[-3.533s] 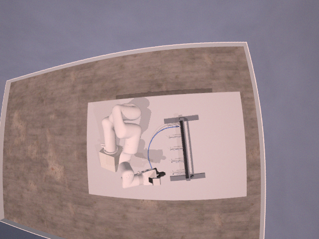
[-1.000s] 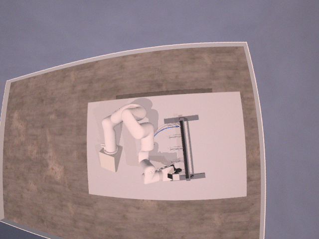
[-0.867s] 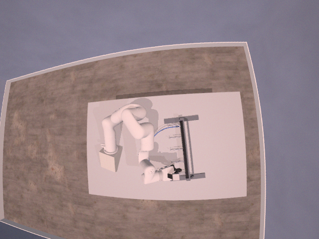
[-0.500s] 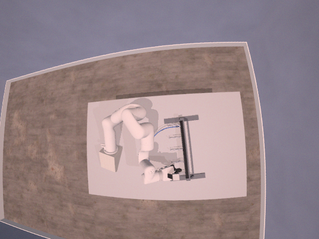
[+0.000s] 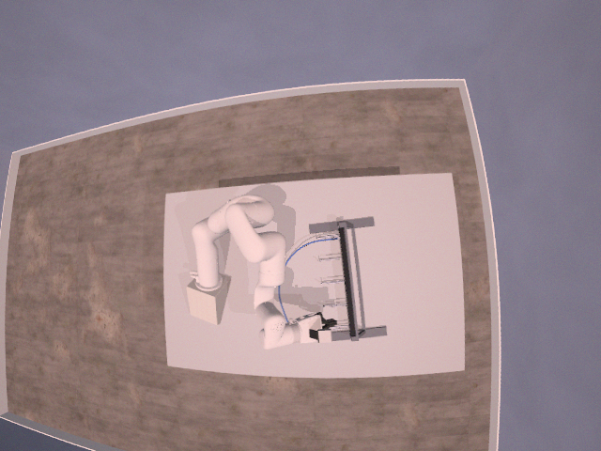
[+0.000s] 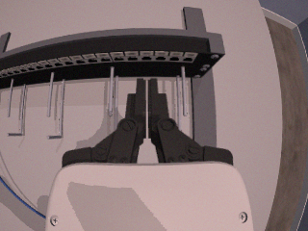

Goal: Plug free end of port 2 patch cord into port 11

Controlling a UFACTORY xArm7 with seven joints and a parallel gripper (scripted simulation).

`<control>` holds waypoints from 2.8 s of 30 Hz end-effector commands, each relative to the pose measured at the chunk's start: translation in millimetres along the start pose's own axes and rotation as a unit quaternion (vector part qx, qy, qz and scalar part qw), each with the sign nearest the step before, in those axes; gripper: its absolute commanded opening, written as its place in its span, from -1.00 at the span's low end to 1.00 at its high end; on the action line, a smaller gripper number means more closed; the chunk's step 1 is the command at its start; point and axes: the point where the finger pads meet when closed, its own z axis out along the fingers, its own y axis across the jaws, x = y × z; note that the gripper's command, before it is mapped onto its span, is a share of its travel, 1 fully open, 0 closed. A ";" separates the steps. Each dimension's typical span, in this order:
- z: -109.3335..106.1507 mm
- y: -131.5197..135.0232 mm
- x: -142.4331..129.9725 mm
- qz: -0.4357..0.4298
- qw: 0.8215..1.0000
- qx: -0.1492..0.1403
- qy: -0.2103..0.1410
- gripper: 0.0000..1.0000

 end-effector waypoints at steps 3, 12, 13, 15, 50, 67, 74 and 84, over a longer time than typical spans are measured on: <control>-55.8 0.5 2.5 -0.002 1.000 -0.002 0.001 -1.00; -98.5 0.4 2.4 -0.002 1.000 -0.002 0.001 -1.00; -103.1 0.3 2.4 -0.002 1.000 -0.002 0.001 -1.00; -109.8 0.3 2.3 -0.002 1.000 -0.002 0.001 -1.00; -104.2 3.8 -57.4 -0.262 0.953 0.055 -0.142 -1.00; -107.9 9.2 -91.3 -0.420 0.873 0.126 -0.214 -1.00; -111.4 12.3 -103.9 -0.481 0.828 0.162 -0.238 -1.00; -117.6 17.5 -119.1 -0.557 0.758 0.215 -0.263 -1.00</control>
